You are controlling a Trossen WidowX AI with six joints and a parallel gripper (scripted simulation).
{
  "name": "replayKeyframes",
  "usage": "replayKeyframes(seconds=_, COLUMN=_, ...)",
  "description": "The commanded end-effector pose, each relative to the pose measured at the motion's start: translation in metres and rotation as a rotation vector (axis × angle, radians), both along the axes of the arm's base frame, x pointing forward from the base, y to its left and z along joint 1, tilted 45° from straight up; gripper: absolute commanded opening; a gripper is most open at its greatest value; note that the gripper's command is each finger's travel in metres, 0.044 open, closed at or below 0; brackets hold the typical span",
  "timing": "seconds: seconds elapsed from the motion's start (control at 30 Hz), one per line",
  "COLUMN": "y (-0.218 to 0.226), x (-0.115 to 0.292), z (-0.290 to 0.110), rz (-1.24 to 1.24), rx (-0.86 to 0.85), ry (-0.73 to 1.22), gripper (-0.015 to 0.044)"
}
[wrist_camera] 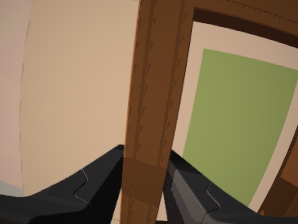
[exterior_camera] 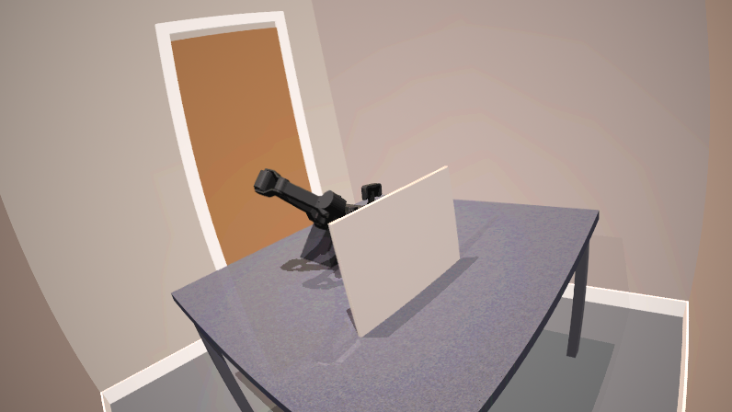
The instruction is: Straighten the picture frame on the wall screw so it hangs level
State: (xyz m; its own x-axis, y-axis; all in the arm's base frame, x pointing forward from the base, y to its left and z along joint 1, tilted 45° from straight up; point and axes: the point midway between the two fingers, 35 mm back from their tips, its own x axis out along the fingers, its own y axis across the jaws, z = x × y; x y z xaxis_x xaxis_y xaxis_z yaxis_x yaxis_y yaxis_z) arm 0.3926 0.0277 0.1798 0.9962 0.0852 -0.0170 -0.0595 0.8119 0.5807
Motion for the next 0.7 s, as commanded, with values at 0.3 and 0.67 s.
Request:
replayKeyframes(seconds=0.3, y=0.0006, x=0.0009, z=0.0069, rz=0.013, rx=0.007, ry=-0.022, gripper=0.0)
replayKeyframes(seconds=0.67, y=0.0001, x=0.001, z=0.0077, rz=0.013, rx=0.007, ry=-0.022, gripper=0.0)
